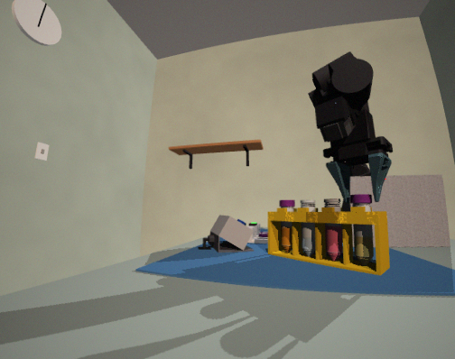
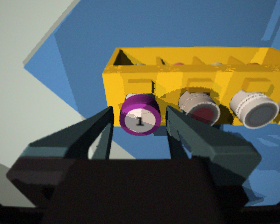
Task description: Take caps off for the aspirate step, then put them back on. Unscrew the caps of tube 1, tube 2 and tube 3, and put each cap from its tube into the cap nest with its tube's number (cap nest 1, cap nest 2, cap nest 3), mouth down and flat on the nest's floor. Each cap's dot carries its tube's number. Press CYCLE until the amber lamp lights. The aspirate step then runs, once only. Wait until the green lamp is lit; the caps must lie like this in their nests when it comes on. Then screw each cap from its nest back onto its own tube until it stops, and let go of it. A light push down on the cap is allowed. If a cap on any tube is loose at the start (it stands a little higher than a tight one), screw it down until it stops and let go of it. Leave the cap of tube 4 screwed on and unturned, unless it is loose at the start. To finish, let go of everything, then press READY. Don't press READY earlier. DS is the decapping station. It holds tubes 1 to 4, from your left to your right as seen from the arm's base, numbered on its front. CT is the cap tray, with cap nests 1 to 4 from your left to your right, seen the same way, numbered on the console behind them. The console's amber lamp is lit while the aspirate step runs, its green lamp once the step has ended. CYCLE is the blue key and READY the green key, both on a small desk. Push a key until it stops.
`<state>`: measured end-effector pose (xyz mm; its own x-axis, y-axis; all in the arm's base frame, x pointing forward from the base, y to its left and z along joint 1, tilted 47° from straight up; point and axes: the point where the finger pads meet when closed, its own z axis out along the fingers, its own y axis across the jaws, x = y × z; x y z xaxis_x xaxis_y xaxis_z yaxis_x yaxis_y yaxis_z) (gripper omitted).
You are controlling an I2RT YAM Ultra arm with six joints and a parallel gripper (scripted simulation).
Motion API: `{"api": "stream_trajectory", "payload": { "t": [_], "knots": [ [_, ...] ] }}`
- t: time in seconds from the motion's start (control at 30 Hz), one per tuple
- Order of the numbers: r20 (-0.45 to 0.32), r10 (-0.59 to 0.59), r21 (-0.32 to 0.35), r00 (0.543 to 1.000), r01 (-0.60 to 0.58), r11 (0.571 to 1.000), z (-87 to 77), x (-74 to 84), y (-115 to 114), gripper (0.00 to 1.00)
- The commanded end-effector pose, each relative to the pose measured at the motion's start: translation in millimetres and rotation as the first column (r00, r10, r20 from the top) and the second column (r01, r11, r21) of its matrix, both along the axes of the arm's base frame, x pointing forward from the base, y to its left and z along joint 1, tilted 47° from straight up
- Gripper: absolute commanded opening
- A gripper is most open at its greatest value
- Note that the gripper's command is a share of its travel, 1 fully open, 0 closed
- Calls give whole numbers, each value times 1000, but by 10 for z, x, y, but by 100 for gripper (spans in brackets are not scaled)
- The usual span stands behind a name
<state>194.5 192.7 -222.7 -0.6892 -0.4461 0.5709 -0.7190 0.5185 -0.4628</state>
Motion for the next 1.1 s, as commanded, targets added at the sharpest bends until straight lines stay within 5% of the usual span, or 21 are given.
{"api": "stream_trajectory", "payload": {
  "t": [0.0, 0.3, 0.37, 0.6, 0.8, 0.83, 1.07],
  "knots": [
    [-78, 89, 29, 993, -87, 996, 23, 24, 61, 49],
    [-318, 331, 110, 888, -312, 944, 23, 24, 62, 49],
    [-318, 331, 110, 888, -312, 944, 23, 24, 62, 49],
    [-466, 489, 202, 737, -449, 870, 25, 24, 60, 49],
    [-466, 489, 202, 737, -449, 870, 27, 25, 57, 49],
    [-466, 489, 202, 737, -449, 870, 27, 25, 57, 0],
    [-466, 489, 202, 737, -449, 870, 27, 25, 58, 0]
  ]
}}
